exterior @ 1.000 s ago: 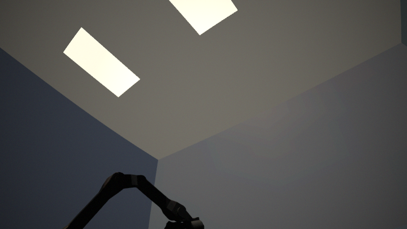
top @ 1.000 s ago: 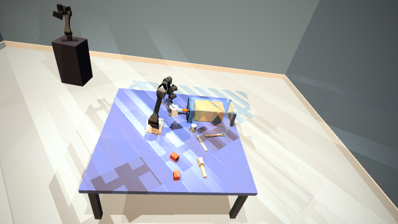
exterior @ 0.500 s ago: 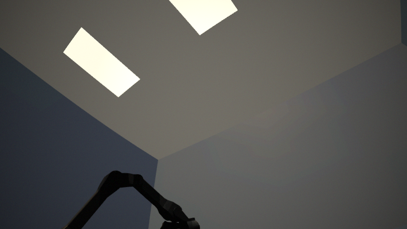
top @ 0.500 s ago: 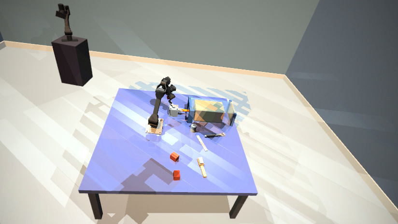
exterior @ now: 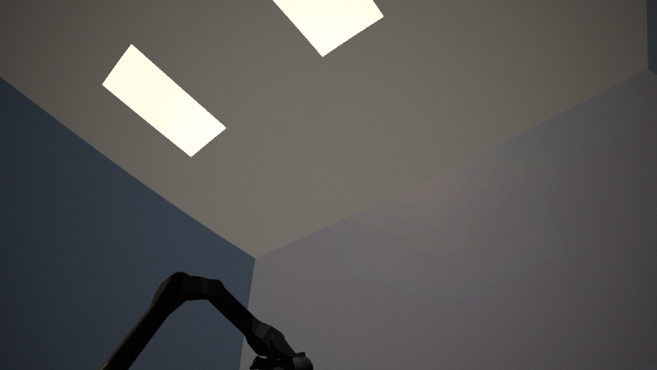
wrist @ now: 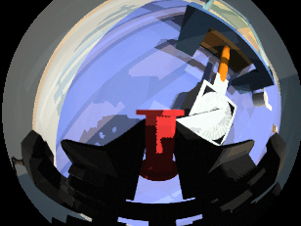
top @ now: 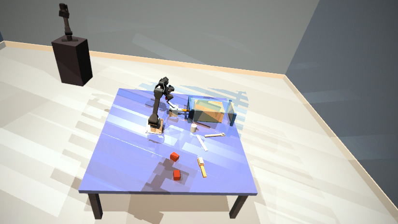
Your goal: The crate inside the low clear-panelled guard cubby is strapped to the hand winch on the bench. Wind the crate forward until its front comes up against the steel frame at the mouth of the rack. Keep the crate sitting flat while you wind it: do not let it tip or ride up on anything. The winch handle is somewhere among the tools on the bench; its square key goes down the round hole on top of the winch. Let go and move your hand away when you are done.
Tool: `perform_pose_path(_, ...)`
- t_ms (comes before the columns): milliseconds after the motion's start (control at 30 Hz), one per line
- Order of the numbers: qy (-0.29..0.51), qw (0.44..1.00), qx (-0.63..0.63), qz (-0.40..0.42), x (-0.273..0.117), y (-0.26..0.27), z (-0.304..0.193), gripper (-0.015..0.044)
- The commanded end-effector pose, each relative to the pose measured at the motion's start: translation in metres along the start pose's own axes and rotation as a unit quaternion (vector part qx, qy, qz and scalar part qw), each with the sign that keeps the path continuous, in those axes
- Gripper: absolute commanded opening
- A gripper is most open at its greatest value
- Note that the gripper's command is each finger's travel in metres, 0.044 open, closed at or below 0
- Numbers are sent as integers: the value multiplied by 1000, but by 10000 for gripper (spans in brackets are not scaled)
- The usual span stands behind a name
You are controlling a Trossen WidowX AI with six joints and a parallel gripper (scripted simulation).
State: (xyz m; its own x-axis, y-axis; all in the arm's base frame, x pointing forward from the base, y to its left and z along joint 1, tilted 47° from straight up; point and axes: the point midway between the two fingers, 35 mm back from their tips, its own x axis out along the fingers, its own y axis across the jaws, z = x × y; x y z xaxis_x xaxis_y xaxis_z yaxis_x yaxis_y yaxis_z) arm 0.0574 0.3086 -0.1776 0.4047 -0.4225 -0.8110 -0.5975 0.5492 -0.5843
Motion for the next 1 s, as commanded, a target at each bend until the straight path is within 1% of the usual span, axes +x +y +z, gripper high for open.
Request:
perform_pose_path(0, 11, 1000, -9, -4, -2, -2, -13, 0)
perform_pose_path(967, 12, 1000, -10, -5, -14, -19, -40, 0)
